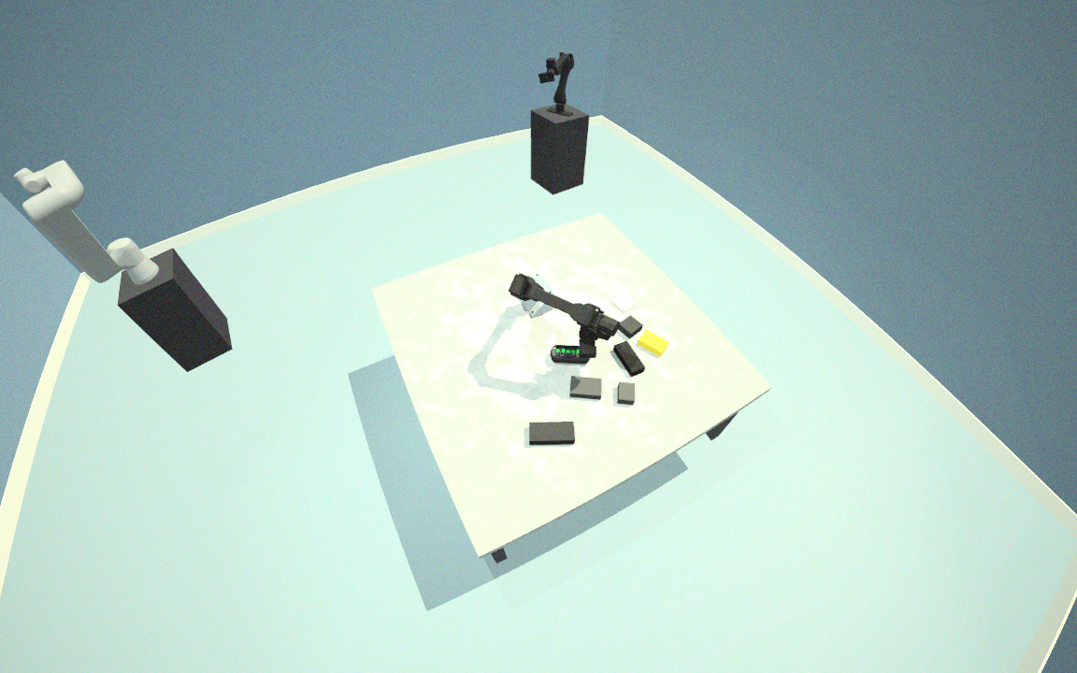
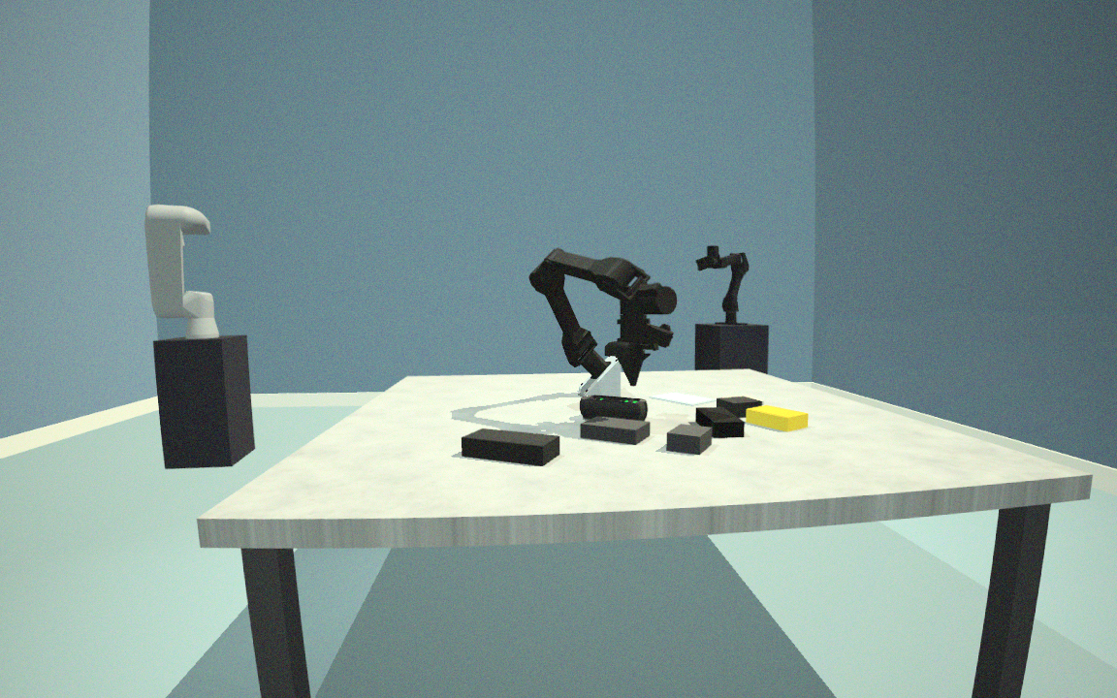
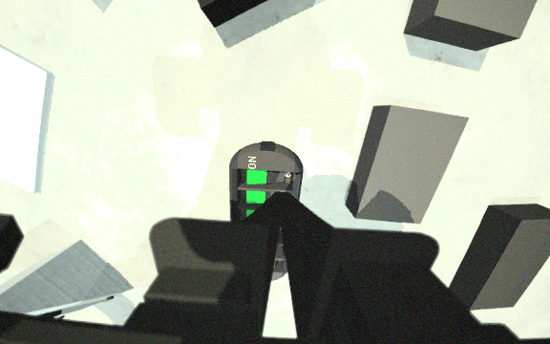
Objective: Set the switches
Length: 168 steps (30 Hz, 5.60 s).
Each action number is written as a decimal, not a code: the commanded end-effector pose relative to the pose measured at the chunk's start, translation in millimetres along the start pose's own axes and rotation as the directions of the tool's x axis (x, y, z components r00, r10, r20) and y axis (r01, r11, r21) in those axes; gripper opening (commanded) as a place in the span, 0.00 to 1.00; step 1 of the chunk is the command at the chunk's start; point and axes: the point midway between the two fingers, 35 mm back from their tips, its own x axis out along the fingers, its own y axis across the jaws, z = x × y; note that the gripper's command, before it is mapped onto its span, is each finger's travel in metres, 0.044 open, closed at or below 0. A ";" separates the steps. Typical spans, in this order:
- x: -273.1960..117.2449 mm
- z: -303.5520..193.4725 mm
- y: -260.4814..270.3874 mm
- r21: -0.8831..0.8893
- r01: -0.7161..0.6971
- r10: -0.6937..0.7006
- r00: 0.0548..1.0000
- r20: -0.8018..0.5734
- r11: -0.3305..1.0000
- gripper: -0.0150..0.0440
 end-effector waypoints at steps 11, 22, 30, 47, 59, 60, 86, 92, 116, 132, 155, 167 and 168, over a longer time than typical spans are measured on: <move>-5.6 -51.7 11.4 0.001 -0.009 0.009 1.000 -0.007 1.000 0.25; 2.2 -50.7 -5.1 0.001 -0.074 0.074 0.997 -0.011 0.997 0.25; 24.7 -53.5 -40.0 0.005 -0.214 0.214 0.977 -0.006 0.977 0.25; 51.3 -53.0 -40.9 0.005 -0.213 0.213 0.977 -0.007 0.977 0.25; 72.1 -53.7 -40.6 0.005 -0.212 0.212 0.977 -0.008 0.977 0.25; 72.1 -53.7 -40.6 0.005 -0.212 0.212 0.977 -0.008 0.977 0.25; 71.8 -52.7 -26.0 0.005 -0.213 0.213 0.977 -0.008 0.977 0.25; 71.7 -52.3 -18.3 0.004 -0.213 0.213 0.977 -0.008 0.977 0.25; 68.3 -52.1 0.3 0.015 -0.197 0.197 0.980 0.000 0.980 0.25; 23.5 -52.2 -29.6 0.007 -0.164 0.164 0.986 -0.008 0.986 0.25; -23.9 -52.5 4.5 0.017 -0.021 0.021 1.000 -0.002 1.000 0.52; -26.0 -52.5 4.5 0.017 -0.021 0.021 1.000 -0.002 1.000 0.34; -26.0 -52.5 4.5 0.017 -0.021 0.021 1.000 -0.002 1.000 0.30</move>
